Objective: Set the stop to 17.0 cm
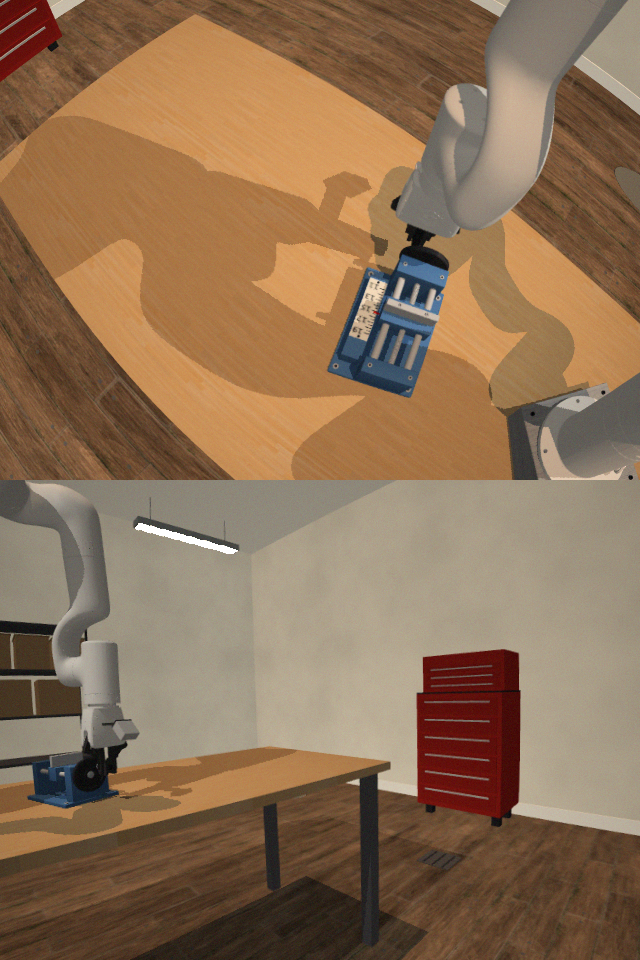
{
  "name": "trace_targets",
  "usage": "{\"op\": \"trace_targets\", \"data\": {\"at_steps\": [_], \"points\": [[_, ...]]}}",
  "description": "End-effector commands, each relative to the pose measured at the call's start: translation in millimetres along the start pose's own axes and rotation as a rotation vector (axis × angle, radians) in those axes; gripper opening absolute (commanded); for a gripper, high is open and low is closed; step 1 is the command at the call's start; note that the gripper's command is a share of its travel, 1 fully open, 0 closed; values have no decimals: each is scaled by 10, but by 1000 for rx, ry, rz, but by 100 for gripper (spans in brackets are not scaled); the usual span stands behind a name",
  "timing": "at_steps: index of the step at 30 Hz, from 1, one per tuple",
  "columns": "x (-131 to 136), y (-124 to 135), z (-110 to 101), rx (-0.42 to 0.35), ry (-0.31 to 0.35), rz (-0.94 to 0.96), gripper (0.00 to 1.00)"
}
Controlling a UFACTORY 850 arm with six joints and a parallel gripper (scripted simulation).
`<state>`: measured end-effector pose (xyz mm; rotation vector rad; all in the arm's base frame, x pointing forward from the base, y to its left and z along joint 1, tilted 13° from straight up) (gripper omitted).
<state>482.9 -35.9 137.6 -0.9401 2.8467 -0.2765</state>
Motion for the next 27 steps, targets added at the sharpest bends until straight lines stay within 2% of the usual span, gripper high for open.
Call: {"op": "trace_targets", "data": {"at_steps": [1, 13, 27], "points": [[-35, -11, 60, -2, 3, 0, 6], [-37, -11, 287, -2, 3, 0, 6], [56, 4, 417, -2, 3, 0, 6]]}}
Point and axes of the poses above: the point where the finger pads meet when closed, its own z axis out along the fingers, its own x axis across the jaws, y = z × x, the point moved 3 cm from there along -z, back along the fingers, and after that the axes turned 9 degrees about -z, right-handed, at the moved point
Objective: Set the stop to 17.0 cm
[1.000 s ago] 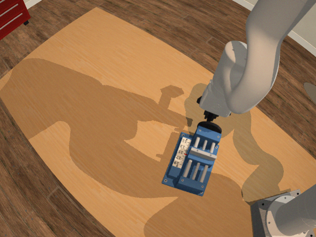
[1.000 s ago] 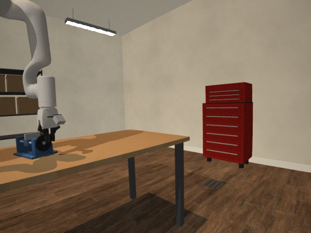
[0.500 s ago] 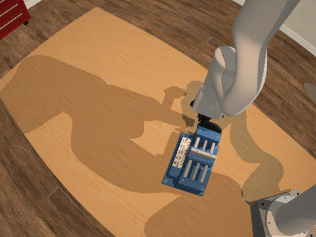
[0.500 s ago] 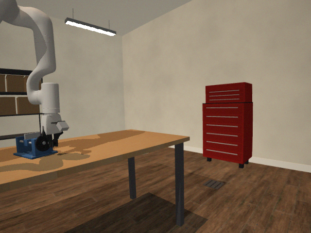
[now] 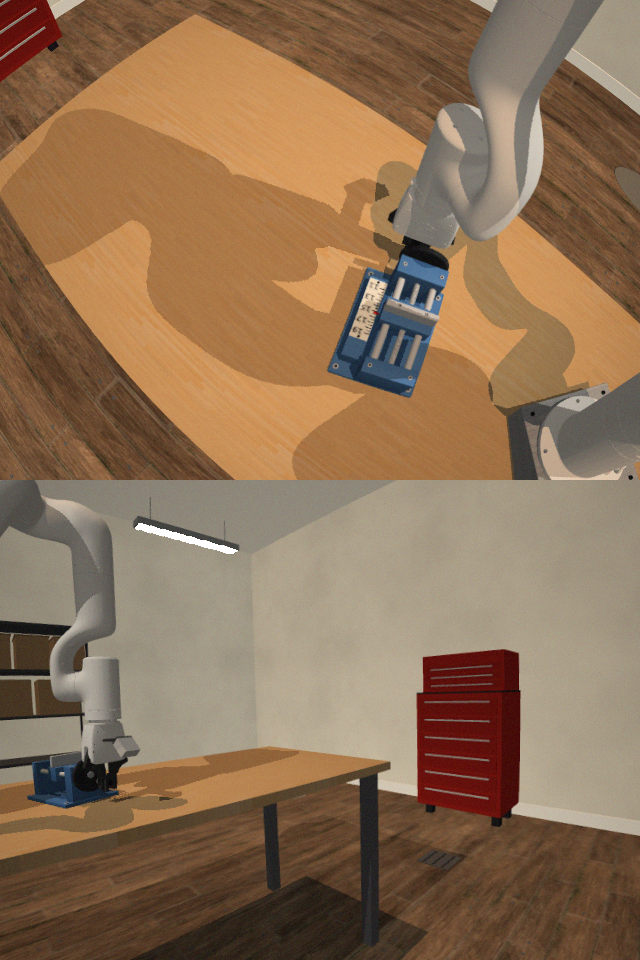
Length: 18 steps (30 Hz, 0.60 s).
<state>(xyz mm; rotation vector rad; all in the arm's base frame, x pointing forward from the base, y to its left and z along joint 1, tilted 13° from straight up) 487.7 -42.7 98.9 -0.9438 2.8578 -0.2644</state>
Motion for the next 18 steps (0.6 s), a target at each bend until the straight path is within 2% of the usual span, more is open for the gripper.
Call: {"op": "trace_targets", "data": {"at_steps": [1, 18], "points": [[37, 4, 32, 10, -5, 0, 6], [249, 37, 94, 10, -5, 0, 6]]}}
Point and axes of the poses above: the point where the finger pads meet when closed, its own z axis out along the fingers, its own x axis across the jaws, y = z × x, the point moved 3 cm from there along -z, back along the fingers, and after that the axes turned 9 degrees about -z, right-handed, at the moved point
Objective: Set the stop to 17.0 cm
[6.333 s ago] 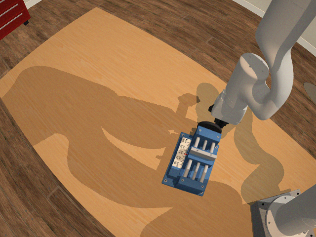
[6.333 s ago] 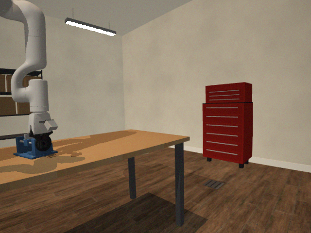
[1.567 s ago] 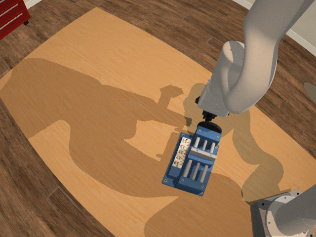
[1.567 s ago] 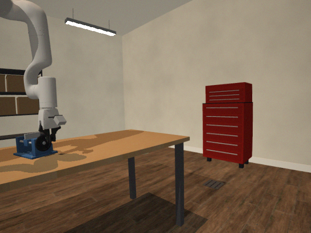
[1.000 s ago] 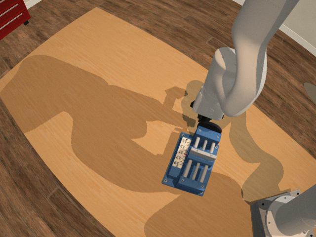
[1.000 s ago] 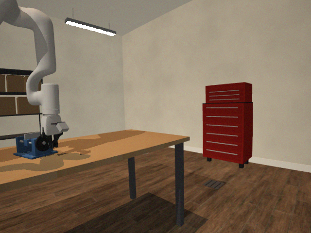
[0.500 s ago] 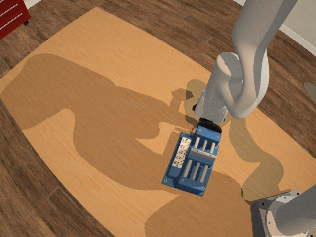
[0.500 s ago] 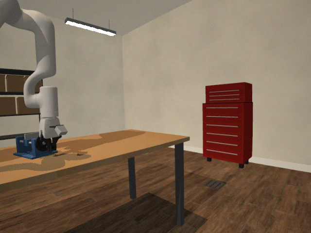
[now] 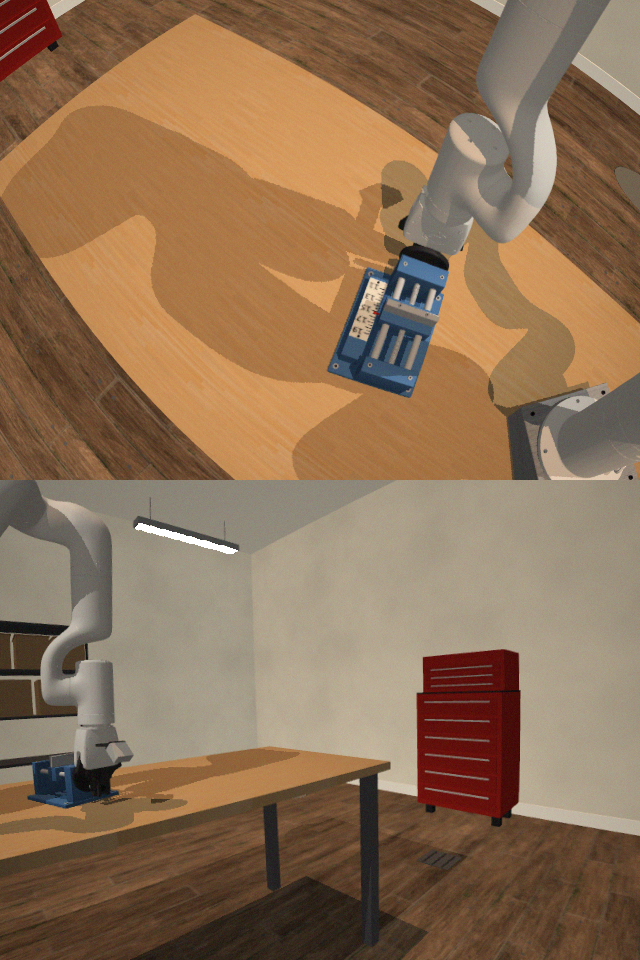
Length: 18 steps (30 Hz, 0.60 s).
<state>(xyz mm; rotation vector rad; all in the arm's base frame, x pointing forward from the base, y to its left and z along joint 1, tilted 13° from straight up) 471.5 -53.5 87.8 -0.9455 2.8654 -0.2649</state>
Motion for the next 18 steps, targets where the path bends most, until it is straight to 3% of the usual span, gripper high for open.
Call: {"op": "trace_targets", "data": {"at_steps": [1, 9, 18], "points": [[72, 10, -5, 12, -12, 1, 6], [290, 47, -153, 12, -12, 1, 6], [332, 55, -304, 12, -12, 1, 6]]}}
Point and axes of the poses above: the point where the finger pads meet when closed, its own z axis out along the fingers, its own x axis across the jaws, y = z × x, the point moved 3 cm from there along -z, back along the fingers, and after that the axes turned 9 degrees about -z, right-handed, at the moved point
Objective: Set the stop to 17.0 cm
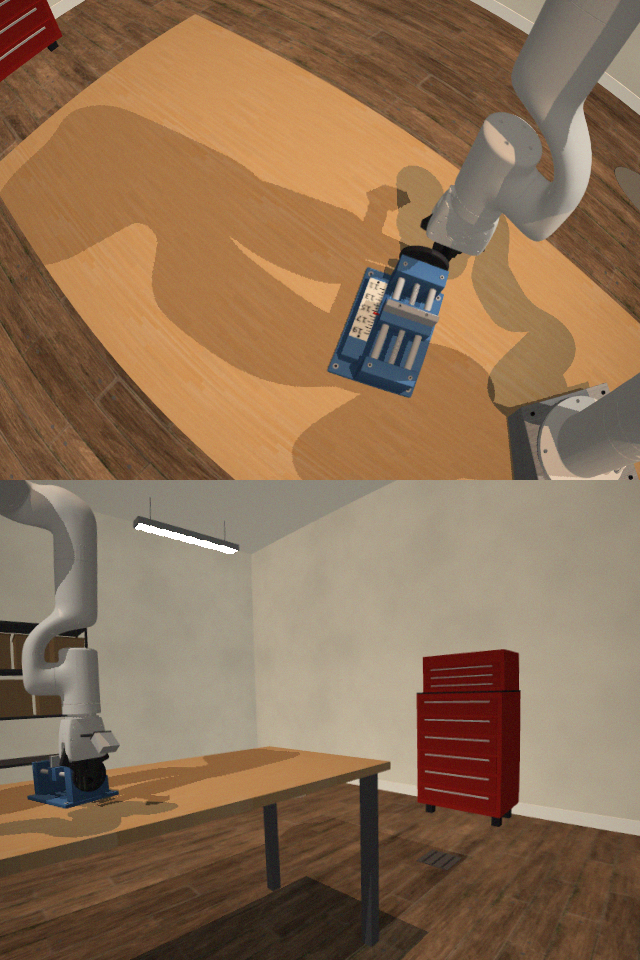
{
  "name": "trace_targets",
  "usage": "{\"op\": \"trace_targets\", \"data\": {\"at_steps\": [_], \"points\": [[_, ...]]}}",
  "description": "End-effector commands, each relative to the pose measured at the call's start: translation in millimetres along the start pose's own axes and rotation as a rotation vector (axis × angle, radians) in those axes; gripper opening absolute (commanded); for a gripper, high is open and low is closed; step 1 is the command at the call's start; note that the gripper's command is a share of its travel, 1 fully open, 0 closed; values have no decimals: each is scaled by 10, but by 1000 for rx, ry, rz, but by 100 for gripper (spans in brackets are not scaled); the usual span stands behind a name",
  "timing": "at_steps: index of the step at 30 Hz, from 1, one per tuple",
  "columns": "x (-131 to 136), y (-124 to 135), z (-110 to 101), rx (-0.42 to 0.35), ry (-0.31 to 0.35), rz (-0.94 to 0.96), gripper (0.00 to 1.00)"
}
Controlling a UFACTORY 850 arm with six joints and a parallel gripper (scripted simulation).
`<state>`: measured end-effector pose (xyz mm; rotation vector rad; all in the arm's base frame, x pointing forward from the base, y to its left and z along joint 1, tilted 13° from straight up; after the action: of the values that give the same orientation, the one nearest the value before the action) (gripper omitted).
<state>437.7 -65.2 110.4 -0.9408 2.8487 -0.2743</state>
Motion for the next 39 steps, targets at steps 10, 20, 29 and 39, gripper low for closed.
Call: {"op": "trace_targets", "data": {"at_steps": [10, 20, 29, 39], "points": [[-13, -7, -143, 0, 1, 0, 6], [-76, -16, -256, 0, 1, 0, 6], [-179, -33, -330, 0, 1, 0, 6], [-556, -93, -225, 0, 1, 0, 6]]}}
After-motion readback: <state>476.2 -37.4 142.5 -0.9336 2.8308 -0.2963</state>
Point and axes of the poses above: the point where the finger pads meet when closed, its own z axis out along the fingers, its own x axis across the jaws, y = z × x, the point moved 3 cm from there along -z, back along the fingers, and after that the axes turned 9 degrees about -z, right-handed, at the moved point
